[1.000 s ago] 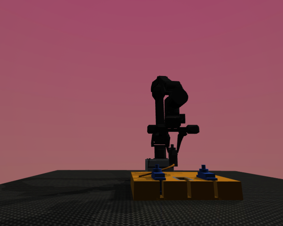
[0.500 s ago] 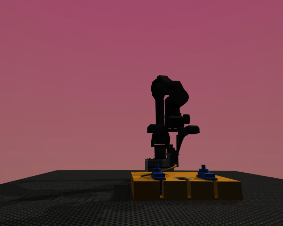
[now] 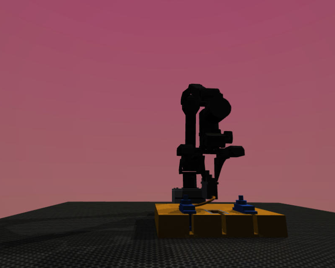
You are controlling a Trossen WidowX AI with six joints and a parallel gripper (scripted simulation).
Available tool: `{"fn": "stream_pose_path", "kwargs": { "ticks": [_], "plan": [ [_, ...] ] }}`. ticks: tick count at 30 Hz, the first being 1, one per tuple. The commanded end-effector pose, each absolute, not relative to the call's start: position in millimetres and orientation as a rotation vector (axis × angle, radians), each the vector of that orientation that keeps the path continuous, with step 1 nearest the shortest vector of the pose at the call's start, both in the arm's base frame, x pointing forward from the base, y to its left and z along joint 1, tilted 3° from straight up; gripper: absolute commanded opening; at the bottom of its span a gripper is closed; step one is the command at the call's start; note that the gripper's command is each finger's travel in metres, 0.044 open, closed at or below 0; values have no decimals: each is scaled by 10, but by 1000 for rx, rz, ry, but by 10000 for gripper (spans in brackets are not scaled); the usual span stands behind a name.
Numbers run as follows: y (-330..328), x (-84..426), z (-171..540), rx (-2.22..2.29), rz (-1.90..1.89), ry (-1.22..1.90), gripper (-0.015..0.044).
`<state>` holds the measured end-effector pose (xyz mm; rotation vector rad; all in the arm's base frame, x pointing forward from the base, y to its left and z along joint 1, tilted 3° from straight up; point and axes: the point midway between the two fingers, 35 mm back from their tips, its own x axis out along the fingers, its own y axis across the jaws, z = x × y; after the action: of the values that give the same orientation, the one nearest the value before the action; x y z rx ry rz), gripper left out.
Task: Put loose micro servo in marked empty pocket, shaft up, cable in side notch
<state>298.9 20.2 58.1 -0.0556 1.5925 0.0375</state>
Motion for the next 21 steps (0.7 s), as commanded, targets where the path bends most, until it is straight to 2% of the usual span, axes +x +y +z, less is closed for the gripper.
{"fn": "stream_pose_path", "kwargs": {
  "ticks": [1,10,21],
  "plan": [
    [217,3172,596,-58,45,1585,0],
    [236,3466,594,-58,45,1583,0],
    [237,3490,512,-58,45,1583,0]
  ]
}}
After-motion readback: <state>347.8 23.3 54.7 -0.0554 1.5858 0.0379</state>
